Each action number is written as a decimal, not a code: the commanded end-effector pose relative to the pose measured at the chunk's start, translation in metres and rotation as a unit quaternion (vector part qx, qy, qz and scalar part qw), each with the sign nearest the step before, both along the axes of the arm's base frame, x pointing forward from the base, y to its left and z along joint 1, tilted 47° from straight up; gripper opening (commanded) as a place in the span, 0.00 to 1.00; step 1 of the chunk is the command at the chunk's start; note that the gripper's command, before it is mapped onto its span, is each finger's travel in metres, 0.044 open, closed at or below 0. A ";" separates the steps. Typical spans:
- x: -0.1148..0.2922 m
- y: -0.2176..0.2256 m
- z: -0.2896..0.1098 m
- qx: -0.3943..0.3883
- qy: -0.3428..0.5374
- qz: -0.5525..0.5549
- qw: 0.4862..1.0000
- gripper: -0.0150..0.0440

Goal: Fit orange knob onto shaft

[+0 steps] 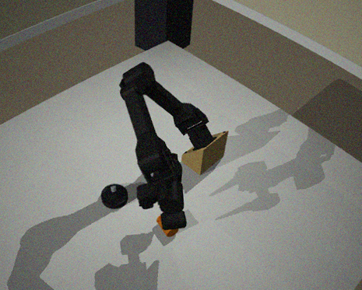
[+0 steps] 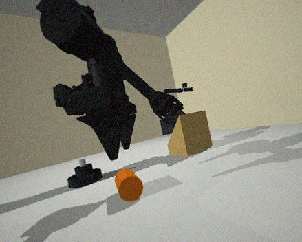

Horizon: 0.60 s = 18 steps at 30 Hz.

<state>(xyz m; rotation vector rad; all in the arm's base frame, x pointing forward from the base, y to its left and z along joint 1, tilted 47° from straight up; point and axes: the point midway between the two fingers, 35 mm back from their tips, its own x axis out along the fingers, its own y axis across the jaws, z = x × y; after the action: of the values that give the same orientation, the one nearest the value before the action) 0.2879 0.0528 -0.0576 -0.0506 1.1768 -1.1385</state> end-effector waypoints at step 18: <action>0.004 0.012 -0.005 0.058 0.592 0.573 0.564 1.00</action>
<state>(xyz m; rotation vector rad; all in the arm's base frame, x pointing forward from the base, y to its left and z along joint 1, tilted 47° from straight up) 0.2890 0.0578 -0.0588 -0.9383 1.6887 -0.3205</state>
